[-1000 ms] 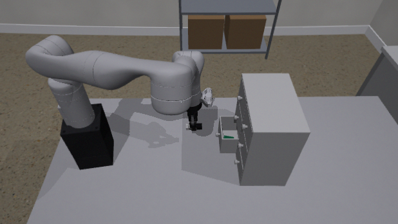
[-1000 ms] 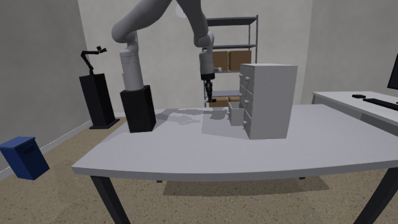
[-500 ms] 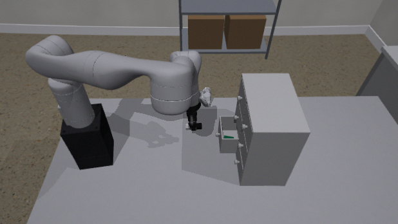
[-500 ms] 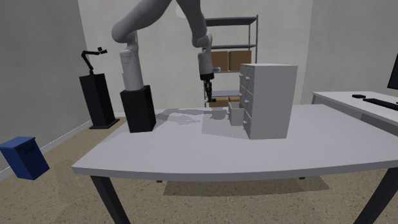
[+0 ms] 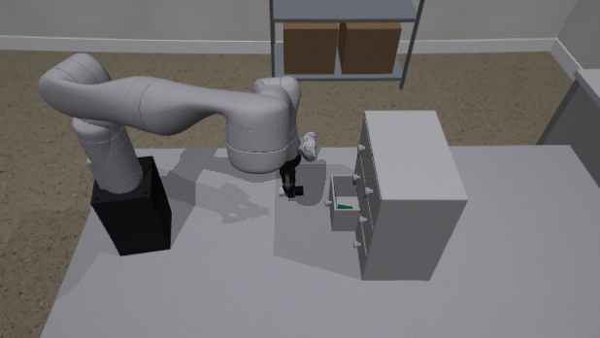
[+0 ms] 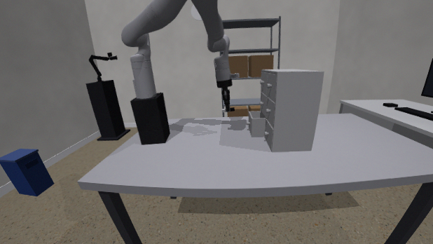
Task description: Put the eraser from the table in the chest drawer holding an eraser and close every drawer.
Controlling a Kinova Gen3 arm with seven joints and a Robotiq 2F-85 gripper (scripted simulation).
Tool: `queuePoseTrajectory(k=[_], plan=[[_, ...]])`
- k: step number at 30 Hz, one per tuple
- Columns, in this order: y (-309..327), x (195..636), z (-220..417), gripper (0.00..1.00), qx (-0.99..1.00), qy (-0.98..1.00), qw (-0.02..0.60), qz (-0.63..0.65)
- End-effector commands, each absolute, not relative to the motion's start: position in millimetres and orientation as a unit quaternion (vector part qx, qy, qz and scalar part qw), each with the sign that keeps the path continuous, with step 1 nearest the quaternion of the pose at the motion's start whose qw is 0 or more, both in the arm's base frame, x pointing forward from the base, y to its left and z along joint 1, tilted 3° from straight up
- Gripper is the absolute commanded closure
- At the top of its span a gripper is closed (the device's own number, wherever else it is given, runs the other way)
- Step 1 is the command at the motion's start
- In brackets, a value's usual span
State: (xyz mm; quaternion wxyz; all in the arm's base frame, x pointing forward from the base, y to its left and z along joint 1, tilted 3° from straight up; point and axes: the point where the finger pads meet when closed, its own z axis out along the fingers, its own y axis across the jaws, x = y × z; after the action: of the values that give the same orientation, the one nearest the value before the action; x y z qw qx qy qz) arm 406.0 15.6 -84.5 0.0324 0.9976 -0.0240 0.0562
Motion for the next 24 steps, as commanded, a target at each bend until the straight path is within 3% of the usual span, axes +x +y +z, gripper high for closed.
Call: queuePoseTrajectory(k=[1,24], plan=[[15.5,405.7,-84.0,0.81,0.998,-0.023,0.033,0.058],[16.8,406.1,-84.3,0.81,0.996,-0.022,0.031,0.078]])
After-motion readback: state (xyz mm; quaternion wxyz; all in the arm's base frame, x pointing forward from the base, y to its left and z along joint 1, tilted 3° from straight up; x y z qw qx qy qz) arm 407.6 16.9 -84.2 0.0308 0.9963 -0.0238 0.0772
